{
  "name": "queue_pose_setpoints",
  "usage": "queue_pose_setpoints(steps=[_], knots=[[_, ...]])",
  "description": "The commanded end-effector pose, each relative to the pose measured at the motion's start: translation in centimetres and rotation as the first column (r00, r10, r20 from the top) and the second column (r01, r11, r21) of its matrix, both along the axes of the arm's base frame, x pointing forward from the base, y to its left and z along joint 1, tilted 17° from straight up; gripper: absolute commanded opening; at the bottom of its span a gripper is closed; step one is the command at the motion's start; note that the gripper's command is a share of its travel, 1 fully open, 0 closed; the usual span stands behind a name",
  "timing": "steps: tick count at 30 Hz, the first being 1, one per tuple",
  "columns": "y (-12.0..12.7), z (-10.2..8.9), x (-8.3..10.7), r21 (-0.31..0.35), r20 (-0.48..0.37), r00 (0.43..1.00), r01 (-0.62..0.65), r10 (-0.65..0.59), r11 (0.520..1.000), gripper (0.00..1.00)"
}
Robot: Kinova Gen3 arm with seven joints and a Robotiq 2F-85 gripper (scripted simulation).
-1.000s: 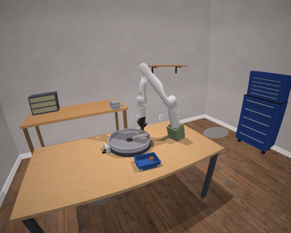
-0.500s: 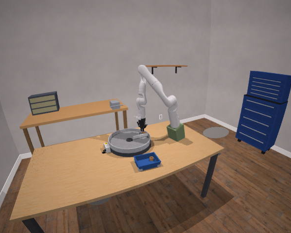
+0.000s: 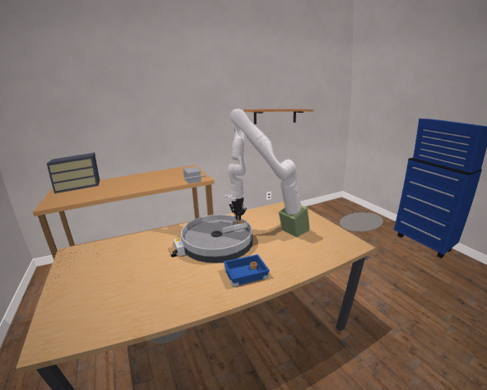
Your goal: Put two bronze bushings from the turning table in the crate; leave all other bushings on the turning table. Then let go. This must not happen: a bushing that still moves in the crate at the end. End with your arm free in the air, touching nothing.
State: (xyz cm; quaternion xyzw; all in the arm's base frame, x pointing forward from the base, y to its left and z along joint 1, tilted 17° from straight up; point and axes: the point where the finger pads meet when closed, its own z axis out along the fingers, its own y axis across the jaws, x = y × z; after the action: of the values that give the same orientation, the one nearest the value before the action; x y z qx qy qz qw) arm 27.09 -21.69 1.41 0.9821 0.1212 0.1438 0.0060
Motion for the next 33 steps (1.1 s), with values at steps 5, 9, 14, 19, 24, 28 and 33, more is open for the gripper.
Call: queue_pose_setpoints(steps=[5,9,14,19,24,28,33], knots=[[0.0,-0.1,0.0,-0.001,0.0,1.0,0.0,0.0,1.0,0.14],[0.0,-0.5,0.2,-0.001,0.0,1.0,0.0,0.0,1.0,0.14],[0.0,-0.5,0.2,-0.001,0.0,1.0,0.0,0.0,1.0,0.14],[0.0,-0.5,0.2,-0.001,0.0,1.0,0.0,0.0,1.0,0.14],[0.0,-0.9,0.3,-0.001,0.0,1.0,0.0,0.0,1.0,0.14],[0.0,-1.1,0.3,-0.001,0.0,1.0,0.0,0.0,1.0,0.14],[0.0,-1.1,0.3,-0.001,0.0,1.0,0.0,0.0,1.0,0.14]])
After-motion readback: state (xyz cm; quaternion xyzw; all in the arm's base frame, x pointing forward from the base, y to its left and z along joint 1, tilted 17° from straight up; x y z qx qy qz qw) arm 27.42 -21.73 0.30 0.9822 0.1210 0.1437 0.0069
